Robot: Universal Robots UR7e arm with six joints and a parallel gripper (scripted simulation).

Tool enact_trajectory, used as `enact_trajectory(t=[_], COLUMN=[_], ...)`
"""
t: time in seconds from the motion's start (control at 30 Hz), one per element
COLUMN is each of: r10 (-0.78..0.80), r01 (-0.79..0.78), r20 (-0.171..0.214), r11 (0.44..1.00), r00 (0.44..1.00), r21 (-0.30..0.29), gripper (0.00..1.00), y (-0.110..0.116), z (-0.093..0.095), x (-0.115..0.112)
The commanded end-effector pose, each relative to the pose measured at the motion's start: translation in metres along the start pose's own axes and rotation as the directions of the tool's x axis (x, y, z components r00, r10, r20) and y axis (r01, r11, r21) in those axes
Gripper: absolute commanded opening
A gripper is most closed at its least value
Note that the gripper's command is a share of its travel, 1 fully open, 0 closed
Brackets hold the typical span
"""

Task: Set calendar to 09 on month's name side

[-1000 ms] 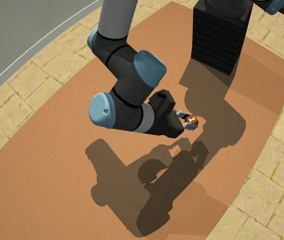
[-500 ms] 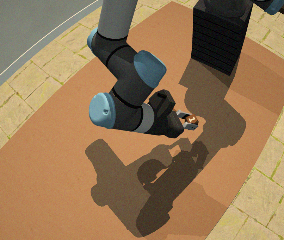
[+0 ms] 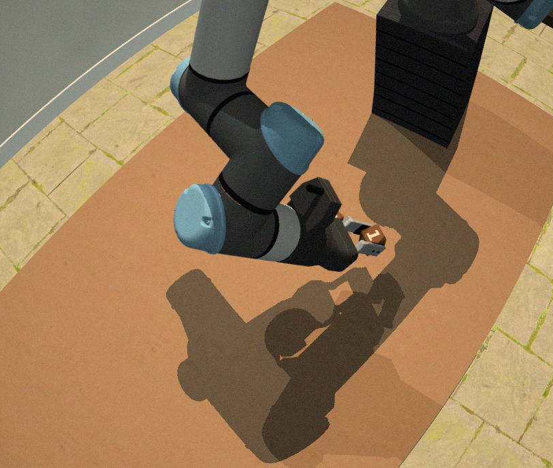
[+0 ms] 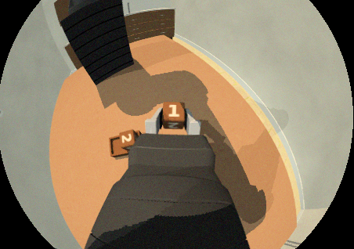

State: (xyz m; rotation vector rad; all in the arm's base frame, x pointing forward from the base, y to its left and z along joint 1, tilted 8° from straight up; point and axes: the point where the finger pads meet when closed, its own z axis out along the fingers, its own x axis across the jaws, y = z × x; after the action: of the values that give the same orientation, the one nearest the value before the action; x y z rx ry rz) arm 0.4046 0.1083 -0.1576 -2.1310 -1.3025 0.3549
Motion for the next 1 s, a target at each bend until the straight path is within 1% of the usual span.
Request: enact_trajectory(t=[0.0,0.3,0.8,0.97], r10=[0.000,0.000,0.000,0.000], r01=[0.000,0.000,0.000,0.000], r20=[0.000,0.000,0.000,0.000], r11=[1.000,1.000,1.000,1.000], r00=[1.000,1.000,1.000,1.000], r21=[-0.001,-0.001,-0.001,-0.001], gripper=[0.60,0.60,0.60,0.60], y=[0.003,0.011,0.029,0.032], z=[0.003,0.010,0.029,0.032], x=[0.000,0.000,0.000,0.000])
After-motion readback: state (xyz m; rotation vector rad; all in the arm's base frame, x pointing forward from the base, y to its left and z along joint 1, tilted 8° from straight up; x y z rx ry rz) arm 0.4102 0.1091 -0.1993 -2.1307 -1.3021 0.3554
